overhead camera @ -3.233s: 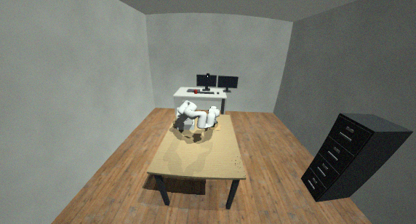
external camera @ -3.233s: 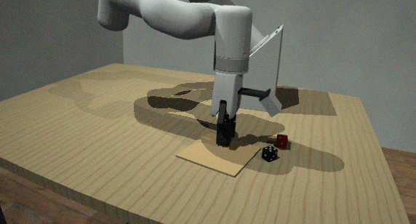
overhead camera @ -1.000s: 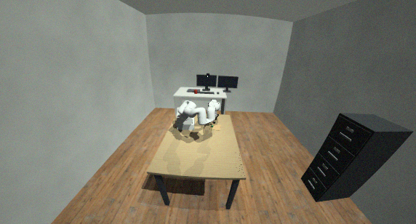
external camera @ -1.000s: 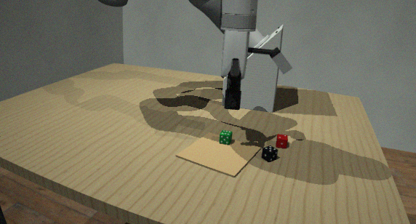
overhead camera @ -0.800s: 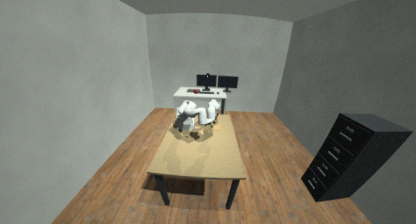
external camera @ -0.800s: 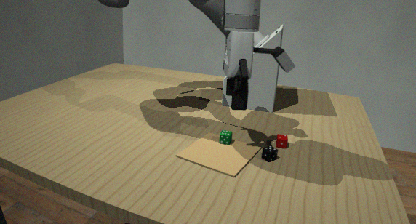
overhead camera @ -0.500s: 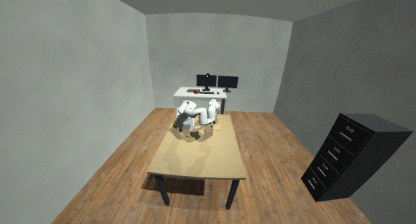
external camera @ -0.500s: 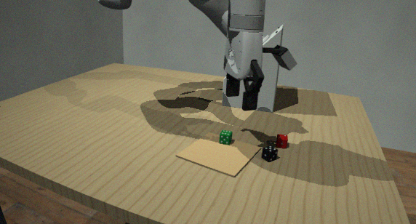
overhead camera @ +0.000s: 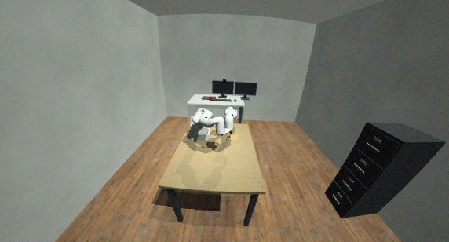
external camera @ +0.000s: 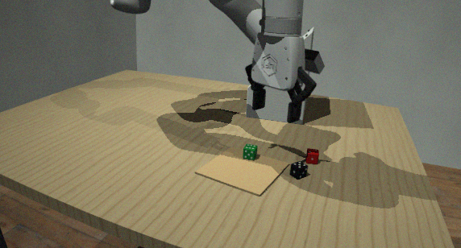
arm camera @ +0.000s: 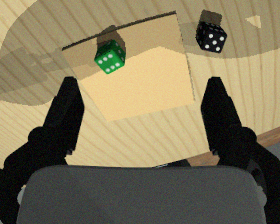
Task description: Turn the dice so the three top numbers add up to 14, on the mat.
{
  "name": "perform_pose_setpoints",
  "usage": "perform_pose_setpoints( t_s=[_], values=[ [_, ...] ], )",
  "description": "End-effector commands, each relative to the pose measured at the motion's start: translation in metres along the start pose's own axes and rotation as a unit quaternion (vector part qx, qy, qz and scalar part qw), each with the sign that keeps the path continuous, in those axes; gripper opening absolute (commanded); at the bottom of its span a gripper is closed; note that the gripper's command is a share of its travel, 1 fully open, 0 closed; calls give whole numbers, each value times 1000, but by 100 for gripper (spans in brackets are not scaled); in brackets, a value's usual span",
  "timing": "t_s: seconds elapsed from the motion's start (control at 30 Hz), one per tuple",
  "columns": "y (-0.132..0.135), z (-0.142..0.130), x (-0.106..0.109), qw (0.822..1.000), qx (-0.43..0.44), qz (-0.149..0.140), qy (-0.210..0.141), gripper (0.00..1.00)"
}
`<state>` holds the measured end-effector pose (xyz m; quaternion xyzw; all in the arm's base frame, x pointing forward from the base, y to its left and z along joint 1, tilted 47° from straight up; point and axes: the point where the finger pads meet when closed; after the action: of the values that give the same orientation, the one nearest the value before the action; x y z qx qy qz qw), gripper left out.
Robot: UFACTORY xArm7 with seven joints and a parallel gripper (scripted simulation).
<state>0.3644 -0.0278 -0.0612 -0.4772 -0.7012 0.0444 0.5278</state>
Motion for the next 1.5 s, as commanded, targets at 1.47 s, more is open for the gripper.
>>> perform_pose_setpoints(
  t_s=[1.47],
  values=[
    [37, 46, -5, 761, 649, 0, 2, 100]
  ],
)
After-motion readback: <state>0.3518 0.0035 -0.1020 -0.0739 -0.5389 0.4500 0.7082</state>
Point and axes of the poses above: the point where the finger pads meet when closed, its own x axis back along the fingers, its own y axis across the jaws, z = x × y, and after that the axes turned 5 degrees about -x, right-handed
